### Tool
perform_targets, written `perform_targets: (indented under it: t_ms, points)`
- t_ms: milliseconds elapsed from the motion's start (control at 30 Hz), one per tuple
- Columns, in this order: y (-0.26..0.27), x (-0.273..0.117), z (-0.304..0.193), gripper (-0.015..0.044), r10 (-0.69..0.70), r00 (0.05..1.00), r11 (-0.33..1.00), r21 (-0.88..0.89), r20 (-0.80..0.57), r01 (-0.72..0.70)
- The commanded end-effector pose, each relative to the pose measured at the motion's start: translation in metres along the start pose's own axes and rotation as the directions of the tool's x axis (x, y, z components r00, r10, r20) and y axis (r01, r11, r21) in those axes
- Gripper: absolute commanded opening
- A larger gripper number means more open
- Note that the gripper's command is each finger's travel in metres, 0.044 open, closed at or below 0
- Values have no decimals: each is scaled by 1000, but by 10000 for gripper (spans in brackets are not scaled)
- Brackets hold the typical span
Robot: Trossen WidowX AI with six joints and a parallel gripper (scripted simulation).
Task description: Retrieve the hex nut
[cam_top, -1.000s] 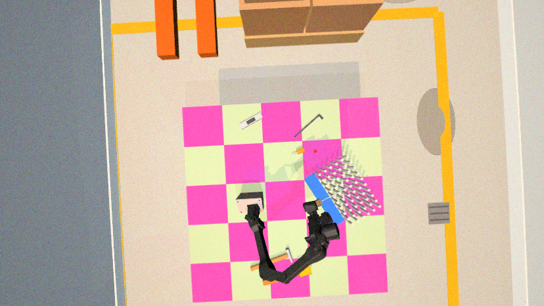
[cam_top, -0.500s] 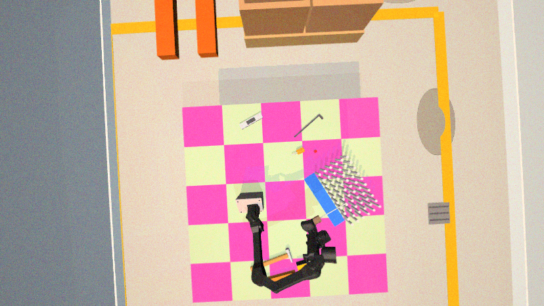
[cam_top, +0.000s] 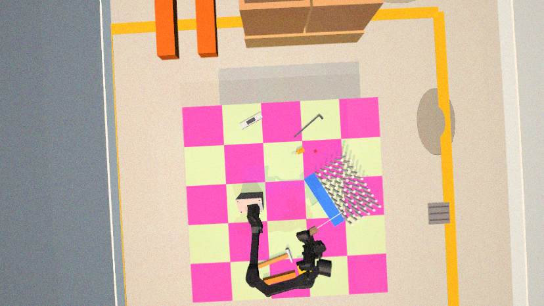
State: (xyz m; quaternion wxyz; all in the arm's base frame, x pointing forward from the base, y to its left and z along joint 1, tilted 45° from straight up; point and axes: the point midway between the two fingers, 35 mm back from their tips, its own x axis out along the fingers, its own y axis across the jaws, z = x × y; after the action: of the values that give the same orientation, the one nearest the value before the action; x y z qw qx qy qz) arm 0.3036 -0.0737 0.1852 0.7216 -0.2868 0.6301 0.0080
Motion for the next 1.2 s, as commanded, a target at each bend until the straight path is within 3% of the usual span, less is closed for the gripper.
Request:
perform_targets:
  t_ms: [0, 667, 1167]
  points:
    - [-4, 12, -3, 0, 6, 1000, 1000, -7, 0, -6]
    - [-41, 130, -60, 0, 0, 1000, 1000, -7, 0, 0]
    - [-42, 135, -56, 0, -2, 1000, 1000, -7, 1, 2]
